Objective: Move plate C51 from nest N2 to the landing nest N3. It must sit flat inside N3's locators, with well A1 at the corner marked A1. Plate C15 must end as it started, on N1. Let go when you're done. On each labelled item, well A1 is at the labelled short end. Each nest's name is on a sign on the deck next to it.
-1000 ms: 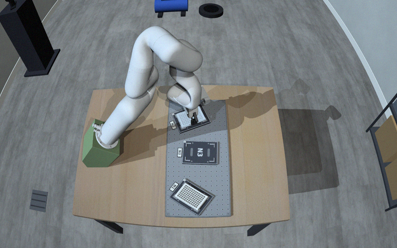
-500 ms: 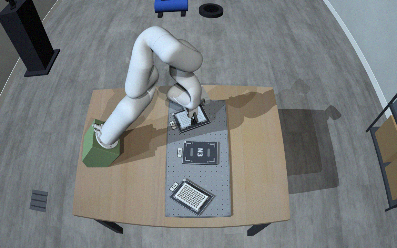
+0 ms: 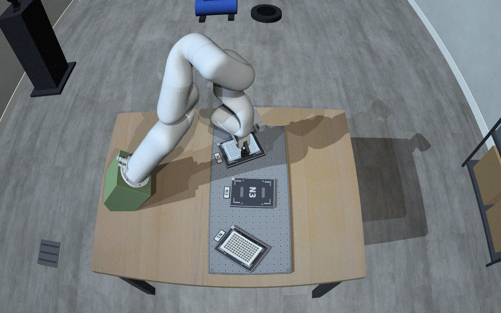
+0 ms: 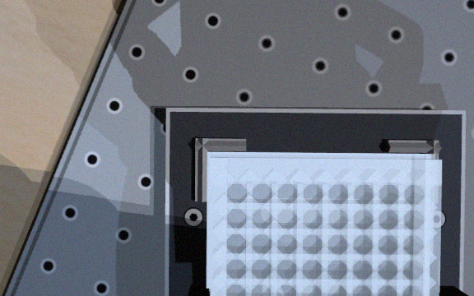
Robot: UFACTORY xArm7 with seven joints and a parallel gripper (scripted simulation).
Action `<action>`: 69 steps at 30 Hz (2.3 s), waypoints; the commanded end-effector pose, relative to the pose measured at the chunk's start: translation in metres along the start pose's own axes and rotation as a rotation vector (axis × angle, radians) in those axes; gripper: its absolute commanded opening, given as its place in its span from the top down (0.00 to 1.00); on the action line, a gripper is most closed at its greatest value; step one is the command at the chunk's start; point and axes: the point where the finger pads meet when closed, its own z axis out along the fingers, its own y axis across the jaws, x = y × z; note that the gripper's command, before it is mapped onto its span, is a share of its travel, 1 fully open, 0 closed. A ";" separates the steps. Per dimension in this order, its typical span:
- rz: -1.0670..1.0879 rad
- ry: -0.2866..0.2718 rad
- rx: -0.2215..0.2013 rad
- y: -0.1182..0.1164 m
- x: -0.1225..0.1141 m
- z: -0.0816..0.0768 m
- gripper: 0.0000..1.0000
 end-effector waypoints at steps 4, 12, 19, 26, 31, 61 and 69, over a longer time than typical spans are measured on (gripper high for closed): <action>0.000 0.001 0.001 0.000 0.001 -0.005 1.00; 0.000 0.001 0.001 0.000 0.001 -0.009 1.00; 0.000 0.001 0.001 0.000 0.001 -0.014 1.00; 0.000 0.001 0.001 0.000 0.001 -0.017 1.00; 0.000 0.001 0.001 0.000 0.001 -0.017 1.00; 0.000 0.002 0.001 0.000 0.001 -0.059 1.00; 0.000 0.002 0.001 0.000 0.001 -0.072 1.00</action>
